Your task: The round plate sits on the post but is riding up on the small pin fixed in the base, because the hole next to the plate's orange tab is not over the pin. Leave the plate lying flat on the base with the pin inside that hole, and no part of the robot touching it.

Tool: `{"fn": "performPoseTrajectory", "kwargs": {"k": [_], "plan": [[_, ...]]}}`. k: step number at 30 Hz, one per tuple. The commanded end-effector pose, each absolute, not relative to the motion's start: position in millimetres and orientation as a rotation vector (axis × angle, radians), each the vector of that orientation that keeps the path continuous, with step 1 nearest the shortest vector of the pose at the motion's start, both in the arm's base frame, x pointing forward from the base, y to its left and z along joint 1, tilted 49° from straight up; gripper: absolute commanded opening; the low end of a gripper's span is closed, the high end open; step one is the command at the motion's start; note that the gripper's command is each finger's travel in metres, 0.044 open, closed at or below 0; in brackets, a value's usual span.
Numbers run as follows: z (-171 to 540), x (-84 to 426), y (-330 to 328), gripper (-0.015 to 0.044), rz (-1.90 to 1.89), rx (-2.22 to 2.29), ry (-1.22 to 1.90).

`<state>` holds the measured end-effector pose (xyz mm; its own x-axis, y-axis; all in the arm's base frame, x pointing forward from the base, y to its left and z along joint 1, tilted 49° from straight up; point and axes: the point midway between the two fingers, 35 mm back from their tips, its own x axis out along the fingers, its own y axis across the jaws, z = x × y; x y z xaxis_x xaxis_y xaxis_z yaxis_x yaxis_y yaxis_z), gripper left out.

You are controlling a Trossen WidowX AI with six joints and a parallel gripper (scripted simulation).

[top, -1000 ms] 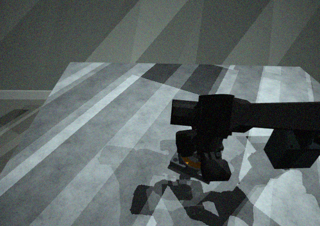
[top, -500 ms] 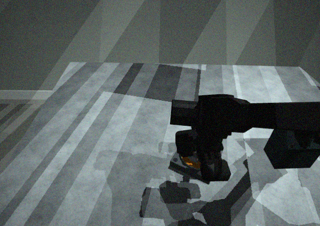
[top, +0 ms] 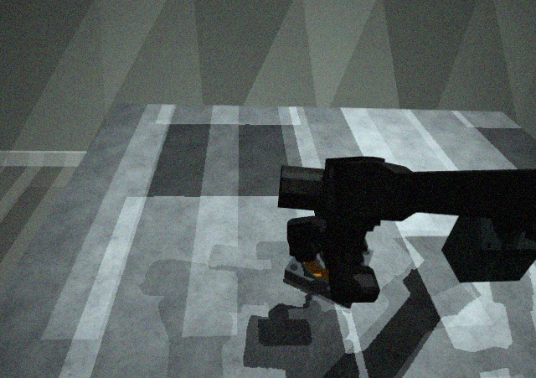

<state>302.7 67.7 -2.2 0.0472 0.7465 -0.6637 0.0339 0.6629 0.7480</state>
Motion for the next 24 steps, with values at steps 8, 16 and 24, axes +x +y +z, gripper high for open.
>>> {"fn": "performPoseTrajectory", "kwargs": {"k": [8, 16, 24], "plan": [[-5.1, 317.1, 63.6, 0.0, 0.619, 0.693, 1.426], [-9.2, 325.1, 58.4, 0.0, 0.619, 0.692, 1.426], [-13.5, 332.3, 53.5, 0.0, 0.619, 0.692, 1.425]]}}
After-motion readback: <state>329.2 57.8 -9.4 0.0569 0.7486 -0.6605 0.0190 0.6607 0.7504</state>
